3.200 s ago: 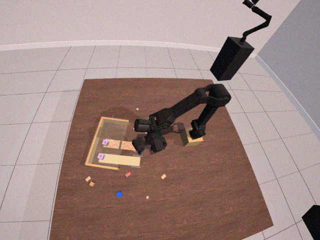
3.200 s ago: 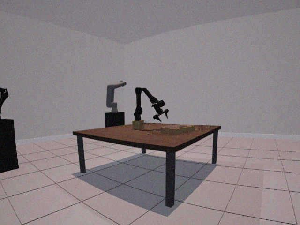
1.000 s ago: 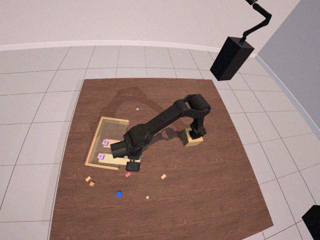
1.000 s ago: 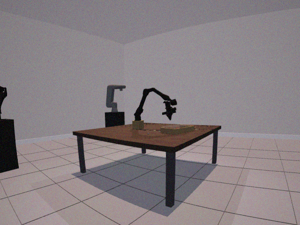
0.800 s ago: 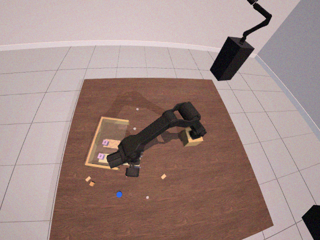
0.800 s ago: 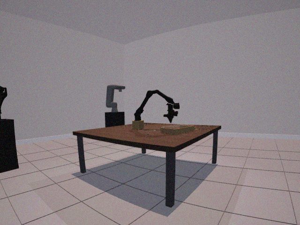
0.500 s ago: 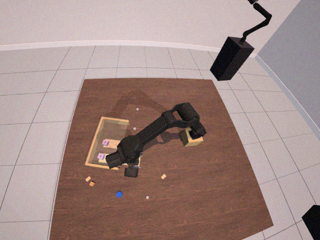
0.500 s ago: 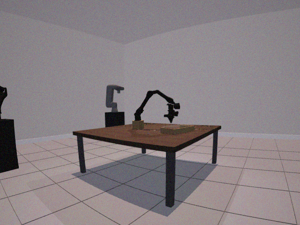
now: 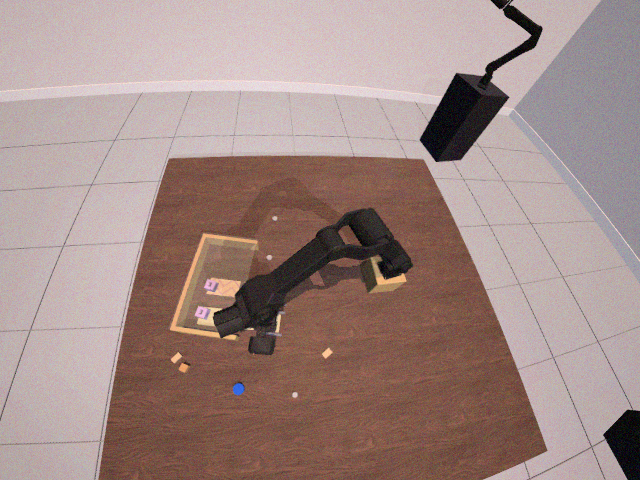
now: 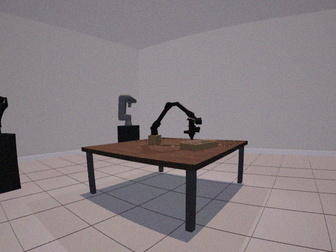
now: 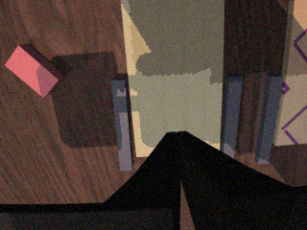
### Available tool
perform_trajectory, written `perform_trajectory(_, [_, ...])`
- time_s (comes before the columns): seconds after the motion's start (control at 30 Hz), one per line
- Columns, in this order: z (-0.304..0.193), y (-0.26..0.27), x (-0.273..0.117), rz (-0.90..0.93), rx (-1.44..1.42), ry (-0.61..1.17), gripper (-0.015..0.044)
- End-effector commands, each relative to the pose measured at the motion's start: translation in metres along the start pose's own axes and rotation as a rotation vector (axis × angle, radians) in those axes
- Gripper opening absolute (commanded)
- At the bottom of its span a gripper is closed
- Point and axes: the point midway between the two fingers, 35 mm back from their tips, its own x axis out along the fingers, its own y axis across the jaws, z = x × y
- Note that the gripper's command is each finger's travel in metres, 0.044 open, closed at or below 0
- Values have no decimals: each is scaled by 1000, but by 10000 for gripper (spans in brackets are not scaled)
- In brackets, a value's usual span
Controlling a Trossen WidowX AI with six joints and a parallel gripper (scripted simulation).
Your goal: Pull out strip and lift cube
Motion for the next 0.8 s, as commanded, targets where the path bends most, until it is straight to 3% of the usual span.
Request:
perform_trajectory(0.0, [-3, -1, 11, -3, -4, 14, 0])
perform_trajectory(0.77, [-6, -5, 43, -3, -4, 14, 0])
